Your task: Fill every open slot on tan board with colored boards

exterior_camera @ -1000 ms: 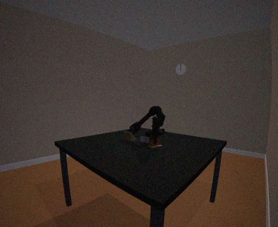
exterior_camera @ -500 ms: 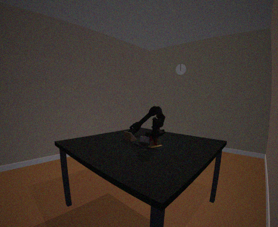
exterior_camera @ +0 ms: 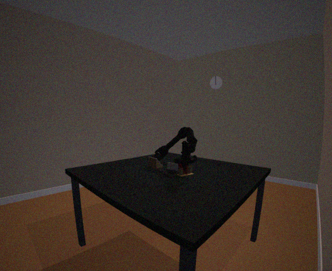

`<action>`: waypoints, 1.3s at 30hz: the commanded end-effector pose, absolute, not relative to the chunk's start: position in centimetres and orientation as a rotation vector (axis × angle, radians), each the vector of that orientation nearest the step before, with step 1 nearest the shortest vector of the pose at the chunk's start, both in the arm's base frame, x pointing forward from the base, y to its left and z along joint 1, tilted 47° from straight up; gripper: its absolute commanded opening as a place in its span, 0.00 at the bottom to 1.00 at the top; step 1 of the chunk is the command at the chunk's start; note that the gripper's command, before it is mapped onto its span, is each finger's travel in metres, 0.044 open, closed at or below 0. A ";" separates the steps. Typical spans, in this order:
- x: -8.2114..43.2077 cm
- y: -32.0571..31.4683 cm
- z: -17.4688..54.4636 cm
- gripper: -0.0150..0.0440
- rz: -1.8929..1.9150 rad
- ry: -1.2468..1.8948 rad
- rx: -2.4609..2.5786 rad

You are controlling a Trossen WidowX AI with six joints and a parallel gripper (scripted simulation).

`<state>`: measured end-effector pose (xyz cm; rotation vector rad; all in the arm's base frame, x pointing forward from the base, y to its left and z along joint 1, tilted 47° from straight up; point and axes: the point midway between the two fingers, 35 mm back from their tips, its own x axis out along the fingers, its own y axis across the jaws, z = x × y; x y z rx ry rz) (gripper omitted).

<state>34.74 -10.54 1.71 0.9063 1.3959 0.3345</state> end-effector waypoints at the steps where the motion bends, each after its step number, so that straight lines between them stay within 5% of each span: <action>1: 34.7 -10.5 1.7 0.27 0.335 1.396 0.906; 7: 34.7 -10.5 1.7 0.25 0.335 1.396 0.906; 13: 34.7 -10.5 1.7 0.52 0.335 1.396 0.906; 39: 32.2 -15.4 8.3 0.56 0.356 1.386 0.882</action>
